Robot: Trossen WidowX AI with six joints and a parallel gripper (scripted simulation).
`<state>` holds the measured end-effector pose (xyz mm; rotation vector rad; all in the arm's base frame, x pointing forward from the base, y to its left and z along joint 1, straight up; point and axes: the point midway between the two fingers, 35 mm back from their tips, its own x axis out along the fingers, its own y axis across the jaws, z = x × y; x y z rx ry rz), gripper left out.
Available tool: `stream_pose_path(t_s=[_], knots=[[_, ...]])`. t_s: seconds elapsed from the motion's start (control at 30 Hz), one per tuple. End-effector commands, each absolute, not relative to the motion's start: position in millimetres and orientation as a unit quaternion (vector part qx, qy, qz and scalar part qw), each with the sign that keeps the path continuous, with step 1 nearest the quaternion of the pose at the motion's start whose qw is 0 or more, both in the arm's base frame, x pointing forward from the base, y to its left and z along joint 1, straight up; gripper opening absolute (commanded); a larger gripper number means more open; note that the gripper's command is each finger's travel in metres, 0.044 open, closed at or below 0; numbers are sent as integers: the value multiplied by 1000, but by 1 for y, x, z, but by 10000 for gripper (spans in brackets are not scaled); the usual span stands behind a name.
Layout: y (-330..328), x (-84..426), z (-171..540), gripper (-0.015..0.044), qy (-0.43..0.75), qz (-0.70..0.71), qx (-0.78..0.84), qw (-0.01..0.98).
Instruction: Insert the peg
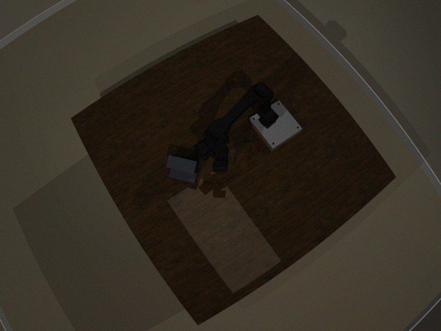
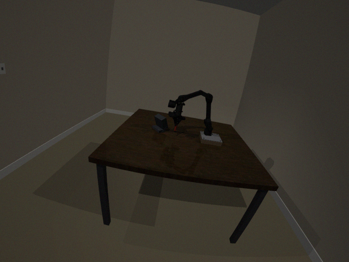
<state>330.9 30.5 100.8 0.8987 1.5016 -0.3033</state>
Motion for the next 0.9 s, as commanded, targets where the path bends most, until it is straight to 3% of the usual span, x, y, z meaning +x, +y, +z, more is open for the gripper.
stream_pose_path(t_s=[0.0,0.87], knots=[[27,331,99,0,655,-125,401,628],[-1,340,98,0,629,-91,452,626]])
